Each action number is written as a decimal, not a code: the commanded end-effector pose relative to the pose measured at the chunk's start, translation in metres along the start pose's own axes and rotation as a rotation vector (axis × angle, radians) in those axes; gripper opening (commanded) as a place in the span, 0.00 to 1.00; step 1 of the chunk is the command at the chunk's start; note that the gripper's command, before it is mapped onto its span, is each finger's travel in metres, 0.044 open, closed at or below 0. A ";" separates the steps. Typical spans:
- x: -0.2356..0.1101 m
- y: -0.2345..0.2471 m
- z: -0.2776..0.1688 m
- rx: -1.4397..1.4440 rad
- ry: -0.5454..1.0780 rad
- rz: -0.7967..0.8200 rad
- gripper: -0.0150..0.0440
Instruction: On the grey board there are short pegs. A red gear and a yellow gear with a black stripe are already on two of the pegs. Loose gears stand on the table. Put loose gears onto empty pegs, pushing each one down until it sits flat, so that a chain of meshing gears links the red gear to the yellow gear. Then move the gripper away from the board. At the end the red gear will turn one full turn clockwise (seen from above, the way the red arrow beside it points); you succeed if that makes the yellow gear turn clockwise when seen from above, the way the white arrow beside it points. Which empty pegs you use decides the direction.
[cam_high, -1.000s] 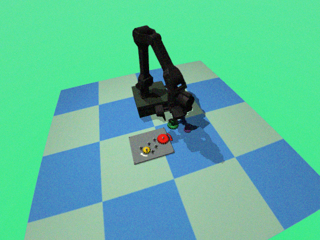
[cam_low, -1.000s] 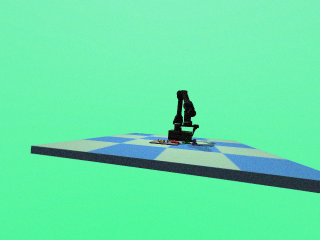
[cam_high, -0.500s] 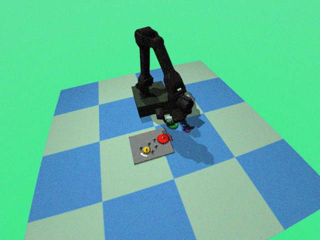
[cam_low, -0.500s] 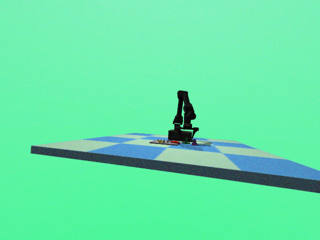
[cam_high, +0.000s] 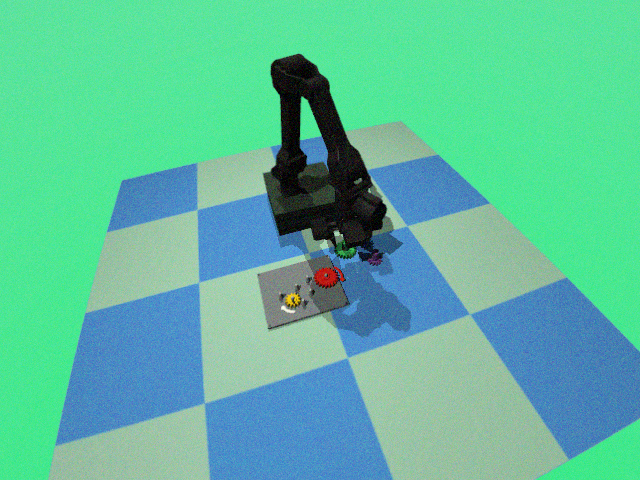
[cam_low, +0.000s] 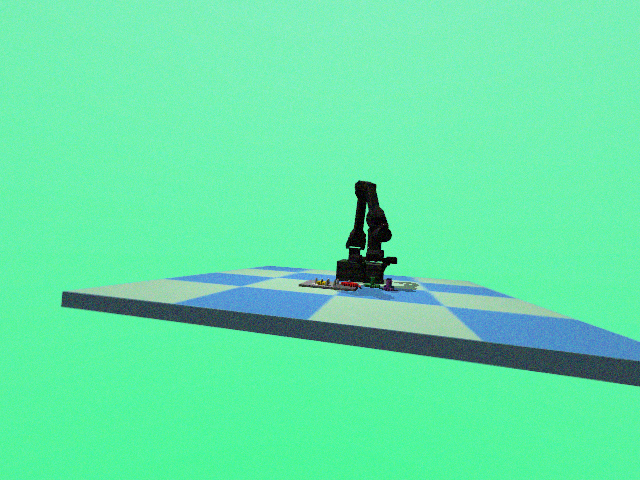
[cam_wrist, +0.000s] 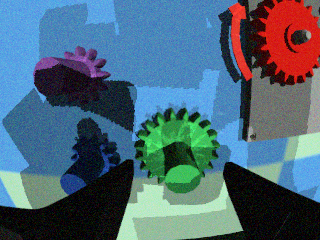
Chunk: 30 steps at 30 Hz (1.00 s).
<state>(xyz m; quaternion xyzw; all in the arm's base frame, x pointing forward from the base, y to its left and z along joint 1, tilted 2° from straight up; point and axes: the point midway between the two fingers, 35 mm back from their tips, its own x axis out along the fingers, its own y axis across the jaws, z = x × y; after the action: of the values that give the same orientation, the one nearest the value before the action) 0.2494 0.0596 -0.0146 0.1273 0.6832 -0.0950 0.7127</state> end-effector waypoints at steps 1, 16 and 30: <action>0.000 0.000 0.000 0.004 -0.002 -0.003 0.60; -0.003 0.000 0.001 0.004 -0.002 -0.003 0.25; -0.039 0.004 0.011 0.004 -0.004 -0.002 0.25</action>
<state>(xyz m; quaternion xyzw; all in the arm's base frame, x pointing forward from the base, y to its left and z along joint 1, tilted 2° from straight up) 0.2556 0.0586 0.0166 0.1293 0.6843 -0.0986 0.7109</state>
